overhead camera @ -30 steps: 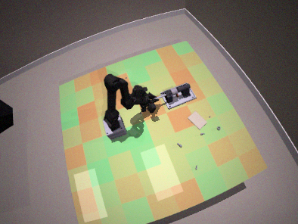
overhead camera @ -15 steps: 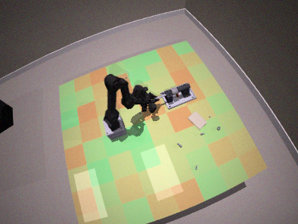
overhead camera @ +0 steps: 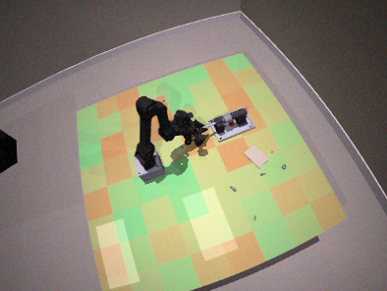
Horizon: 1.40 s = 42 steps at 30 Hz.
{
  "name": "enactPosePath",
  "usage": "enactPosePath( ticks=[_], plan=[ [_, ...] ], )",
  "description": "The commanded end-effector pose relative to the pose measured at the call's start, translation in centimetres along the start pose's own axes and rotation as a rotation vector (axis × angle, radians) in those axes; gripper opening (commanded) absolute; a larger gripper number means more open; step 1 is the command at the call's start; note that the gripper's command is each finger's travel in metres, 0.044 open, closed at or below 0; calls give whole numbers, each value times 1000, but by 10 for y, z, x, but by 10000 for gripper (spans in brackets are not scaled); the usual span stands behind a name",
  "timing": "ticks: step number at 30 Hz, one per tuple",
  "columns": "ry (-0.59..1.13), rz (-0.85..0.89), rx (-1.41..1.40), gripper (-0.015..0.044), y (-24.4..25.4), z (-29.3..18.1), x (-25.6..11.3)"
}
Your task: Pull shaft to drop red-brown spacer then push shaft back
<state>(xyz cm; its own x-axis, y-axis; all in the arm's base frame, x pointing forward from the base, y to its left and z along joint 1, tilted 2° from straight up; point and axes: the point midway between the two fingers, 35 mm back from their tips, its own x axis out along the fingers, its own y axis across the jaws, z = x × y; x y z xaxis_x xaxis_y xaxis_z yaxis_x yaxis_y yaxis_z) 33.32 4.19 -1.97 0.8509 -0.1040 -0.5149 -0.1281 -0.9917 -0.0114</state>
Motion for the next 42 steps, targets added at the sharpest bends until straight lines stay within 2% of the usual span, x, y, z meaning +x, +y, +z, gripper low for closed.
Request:
enactPosePath(
  ticks=[1, 42],
  plan=[
    [4, 1, -1, 0, 0, -2, 2],
    [4, 1, -1, 0, 0, -6, 8]
  ],
)
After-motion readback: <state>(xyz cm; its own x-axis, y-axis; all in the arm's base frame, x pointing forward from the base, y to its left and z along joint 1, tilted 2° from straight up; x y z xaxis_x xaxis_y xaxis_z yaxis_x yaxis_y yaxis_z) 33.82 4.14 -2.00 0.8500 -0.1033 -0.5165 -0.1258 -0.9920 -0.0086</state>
